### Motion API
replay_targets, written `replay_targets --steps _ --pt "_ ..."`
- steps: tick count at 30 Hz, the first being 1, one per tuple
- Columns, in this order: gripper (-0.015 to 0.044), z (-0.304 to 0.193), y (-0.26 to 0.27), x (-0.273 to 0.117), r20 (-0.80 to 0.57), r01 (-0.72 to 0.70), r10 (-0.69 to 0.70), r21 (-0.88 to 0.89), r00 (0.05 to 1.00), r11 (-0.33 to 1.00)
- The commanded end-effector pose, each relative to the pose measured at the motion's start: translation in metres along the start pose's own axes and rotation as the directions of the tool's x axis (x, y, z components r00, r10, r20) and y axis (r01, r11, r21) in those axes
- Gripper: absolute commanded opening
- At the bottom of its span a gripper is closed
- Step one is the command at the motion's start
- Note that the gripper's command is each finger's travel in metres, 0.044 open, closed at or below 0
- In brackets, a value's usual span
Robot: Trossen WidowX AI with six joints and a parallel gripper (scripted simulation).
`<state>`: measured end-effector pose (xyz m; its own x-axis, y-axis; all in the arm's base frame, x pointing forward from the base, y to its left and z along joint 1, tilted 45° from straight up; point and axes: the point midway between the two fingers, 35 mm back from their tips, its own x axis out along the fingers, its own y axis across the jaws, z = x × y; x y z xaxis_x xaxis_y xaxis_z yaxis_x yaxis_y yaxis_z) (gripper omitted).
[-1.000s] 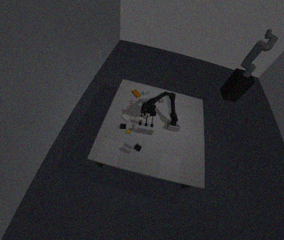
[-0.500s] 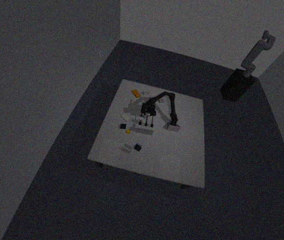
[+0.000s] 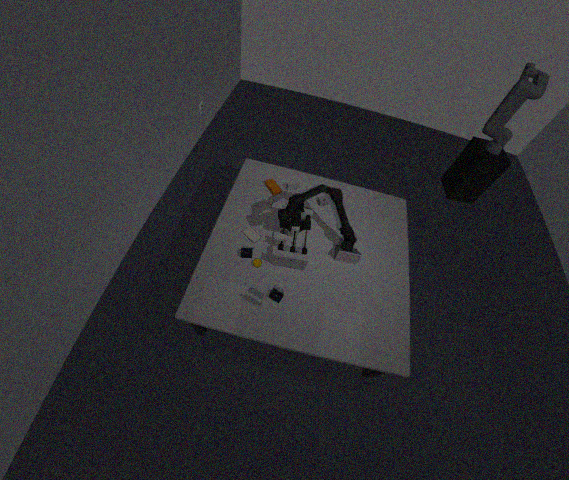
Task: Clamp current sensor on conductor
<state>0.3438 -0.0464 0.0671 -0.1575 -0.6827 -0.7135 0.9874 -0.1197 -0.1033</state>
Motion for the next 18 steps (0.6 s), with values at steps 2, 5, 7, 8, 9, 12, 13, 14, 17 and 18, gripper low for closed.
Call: replay_targets --steps 2,5,7,8,9,12,13,14,17,18 --pt "0.0000 0.0005 0.0013 -0.0024 -0.008 0.013 -0.013 0.009 1.000 1.000" --pt "0.0000 0.0005 0.0013 -0.0016 -0.007 0.013 -0.013 0.009 1.000 1.000" --pt "0.0000 0.0005 0.0014 0.0001 -0.007 0.012 -0.012 0.008 1.000 1.000" --pt "0.0000 0.0005 0.0015 0.0013 -0.006 0.012 -0.012 0.008 1.000 1.000" --pt "0.0000 0.0006 0.0015 0.0028 -0.005 0.012 -0.012 0.007 1.000 1.000" --pt "0.0079 0.0004 0.0000 0.0003 -0.004 0.015 -0.015 0.003 1.000 1.000" --pt "0.0105 0.0004 0.0000 0.0003 -0.004 0.015 -0.015 0.003 1.000 1.000" --pt "0.0131 0.0004 0.0000 0.0003 -0.004 0.015 -0.015 0.003 1.000 1.000" --pt "0.0210 0.0004 0.0000 0.0003 -0.004 0.015 -0.015 0.003 1.000 1.000" --pt "0.0236 0.0004 0.0000 0.0003 -0.004 0.015 -0.015 0.003 1.000 1.000"
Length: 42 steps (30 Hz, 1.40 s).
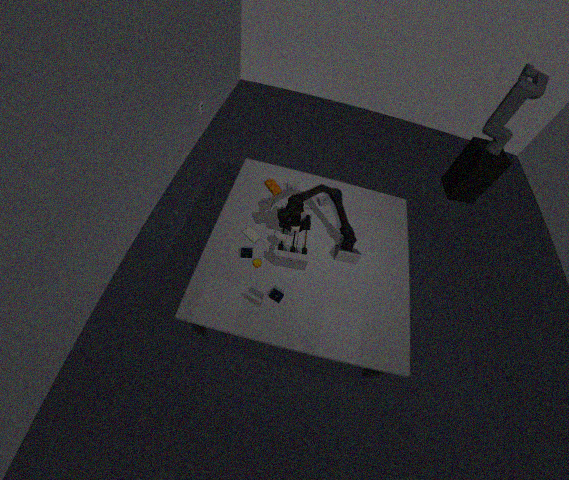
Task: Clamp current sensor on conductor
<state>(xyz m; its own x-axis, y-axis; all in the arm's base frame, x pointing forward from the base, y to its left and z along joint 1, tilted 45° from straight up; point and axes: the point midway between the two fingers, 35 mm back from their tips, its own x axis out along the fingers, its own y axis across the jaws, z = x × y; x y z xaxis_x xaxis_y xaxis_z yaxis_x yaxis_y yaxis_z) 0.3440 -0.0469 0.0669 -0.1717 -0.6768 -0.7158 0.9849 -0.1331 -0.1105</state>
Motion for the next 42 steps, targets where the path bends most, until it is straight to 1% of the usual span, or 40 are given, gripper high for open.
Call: replay_targets --steps 1,34,40,41,42 --pt "0.0263 0.0002 -0.0002 -0.0002 0.002 0.000 0.000 -0.002 1.000 1.000" --pt "0.0263 0.0002 -0.0002 -0.0002 0.002 0.000 0.000 -0.002 1.000 1.000" --pt "0.0421 0.0002 -0.0002 -0.0002 0.002 0.000 0.000 -0.002 1.000 1.000" --pt "0.0440 0.0002 -0.0002 -0.0002 0.002 0.000 0.000 -0.002 1.000 1.000" --pt "0.0440 0.0002 -0.0002 -0.0002 0.002 0.000 0.000 -0.002 1.000 1.000"
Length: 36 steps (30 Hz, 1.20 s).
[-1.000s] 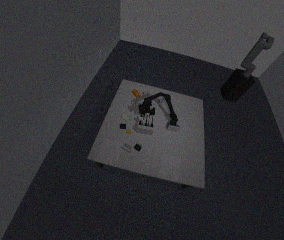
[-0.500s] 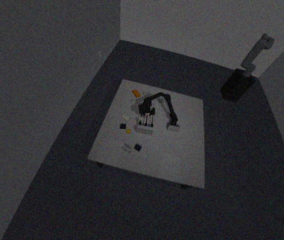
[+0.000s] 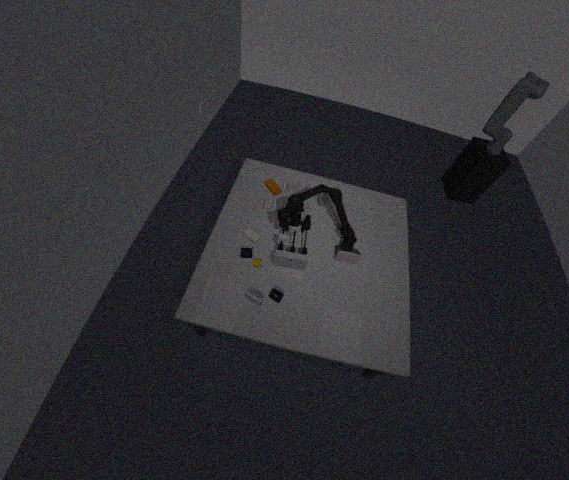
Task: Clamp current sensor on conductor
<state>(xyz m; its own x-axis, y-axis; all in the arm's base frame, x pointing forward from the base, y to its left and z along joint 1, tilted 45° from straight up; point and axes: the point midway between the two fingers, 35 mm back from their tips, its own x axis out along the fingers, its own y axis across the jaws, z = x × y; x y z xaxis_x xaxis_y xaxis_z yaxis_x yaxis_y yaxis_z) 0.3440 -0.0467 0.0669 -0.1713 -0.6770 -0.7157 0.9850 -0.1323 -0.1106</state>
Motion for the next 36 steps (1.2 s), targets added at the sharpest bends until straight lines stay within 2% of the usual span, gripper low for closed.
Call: replay_targets --steps 1,8,17,36 --pt "0.0440 0.000 0.000 0.000 0.002 0.001 -0.001 -0.001 1.000 1.000" --pt "0.0440 0.000 -0.001 -0.002 0.003 -0.007 0.007 -0.001 1.000 1.000" --pt "0.0440 0.006 -0.046 -0.102 0.016 -0.368 0.368 0.019 0.930 0.930" --pt "0.0440 0.007 -0.047 -0.104 0.015 -0.375 0.375 0.019 0.927 0.927"
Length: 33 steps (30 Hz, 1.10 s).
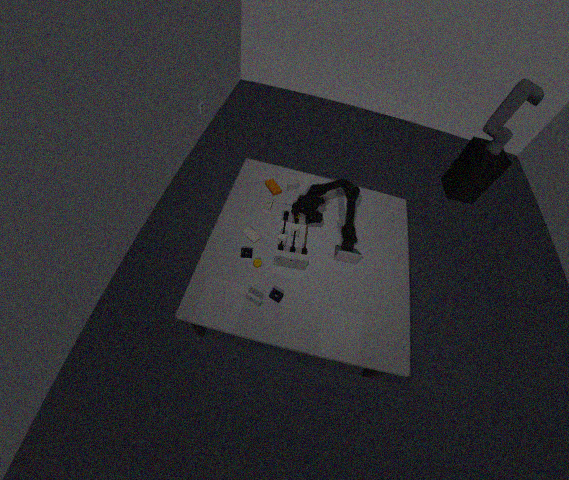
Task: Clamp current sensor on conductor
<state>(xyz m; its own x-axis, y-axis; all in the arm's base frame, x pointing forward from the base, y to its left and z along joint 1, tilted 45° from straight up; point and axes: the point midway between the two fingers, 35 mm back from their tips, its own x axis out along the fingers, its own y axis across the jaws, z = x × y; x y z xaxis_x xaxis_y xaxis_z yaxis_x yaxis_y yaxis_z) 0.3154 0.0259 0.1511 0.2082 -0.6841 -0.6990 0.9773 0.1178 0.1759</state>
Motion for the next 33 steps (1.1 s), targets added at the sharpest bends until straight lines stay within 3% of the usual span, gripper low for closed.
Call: replay_targets --steps 1,26,28,33 --pt "0.0440 0.000 0.000 0.001 0.006 -0.002 0.002 0.003 1.000 1.000" --pt "0.0440 0.000 0.000 0.001 0.006 -0.002 0.002 0.003 1.000 1.000" --pt "0.0440 0.003 -0.002 0.001 -0.016 0.010 -0.011 -0.048 1.000 0.999" --pt "0.0440 0.023 -0.011 0.009 -0.139 0.009 -0.067 -0.382 0.988 0.924"
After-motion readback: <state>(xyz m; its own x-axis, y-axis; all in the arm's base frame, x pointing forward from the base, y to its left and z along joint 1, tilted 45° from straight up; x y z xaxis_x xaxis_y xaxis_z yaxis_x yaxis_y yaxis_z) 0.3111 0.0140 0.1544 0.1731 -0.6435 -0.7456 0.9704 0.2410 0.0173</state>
